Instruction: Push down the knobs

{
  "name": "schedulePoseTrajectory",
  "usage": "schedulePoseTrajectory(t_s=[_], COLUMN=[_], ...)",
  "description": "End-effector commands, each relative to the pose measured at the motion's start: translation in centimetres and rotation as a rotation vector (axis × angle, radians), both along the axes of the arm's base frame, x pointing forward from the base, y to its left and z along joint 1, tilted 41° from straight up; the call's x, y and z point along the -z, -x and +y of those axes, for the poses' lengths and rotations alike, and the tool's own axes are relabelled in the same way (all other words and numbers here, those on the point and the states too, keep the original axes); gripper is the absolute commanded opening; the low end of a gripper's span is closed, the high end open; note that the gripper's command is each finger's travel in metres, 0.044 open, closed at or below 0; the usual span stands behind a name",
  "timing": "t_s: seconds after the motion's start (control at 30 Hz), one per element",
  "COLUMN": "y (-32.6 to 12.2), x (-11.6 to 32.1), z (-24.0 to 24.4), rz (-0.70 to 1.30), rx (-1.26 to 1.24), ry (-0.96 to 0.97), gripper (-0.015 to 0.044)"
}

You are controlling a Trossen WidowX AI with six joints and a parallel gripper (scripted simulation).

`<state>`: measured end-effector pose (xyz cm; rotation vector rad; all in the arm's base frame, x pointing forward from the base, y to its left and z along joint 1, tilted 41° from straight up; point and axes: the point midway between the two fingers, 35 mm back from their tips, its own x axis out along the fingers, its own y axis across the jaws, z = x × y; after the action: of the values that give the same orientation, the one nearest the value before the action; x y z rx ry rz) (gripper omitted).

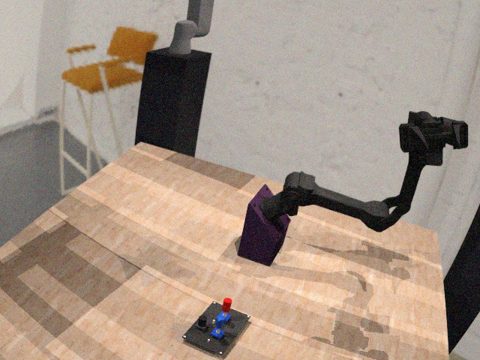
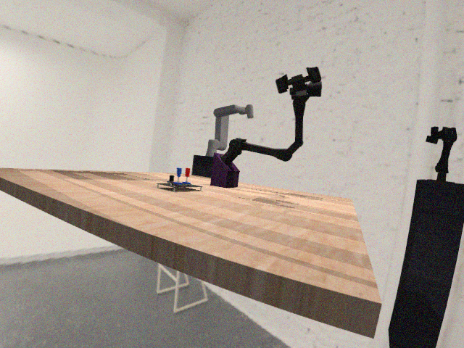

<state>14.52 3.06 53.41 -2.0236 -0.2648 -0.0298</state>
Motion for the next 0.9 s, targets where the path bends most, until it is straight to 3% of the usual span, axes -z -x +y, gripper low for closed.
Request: schedulePoseTrajectory(t_s=[0.0,0.47,0.87], y=[0.0,-3.0,-7.5], x=[0.0,1.0,3.9], z=[0.0,-6.3,-12.0], rz=[0.0,0.061,0.164], rx=[0.0,-0.051,-0.051], ry=[-0.003,-0.359,-0.694], gripper=[0.0374,0.0006,0.0])
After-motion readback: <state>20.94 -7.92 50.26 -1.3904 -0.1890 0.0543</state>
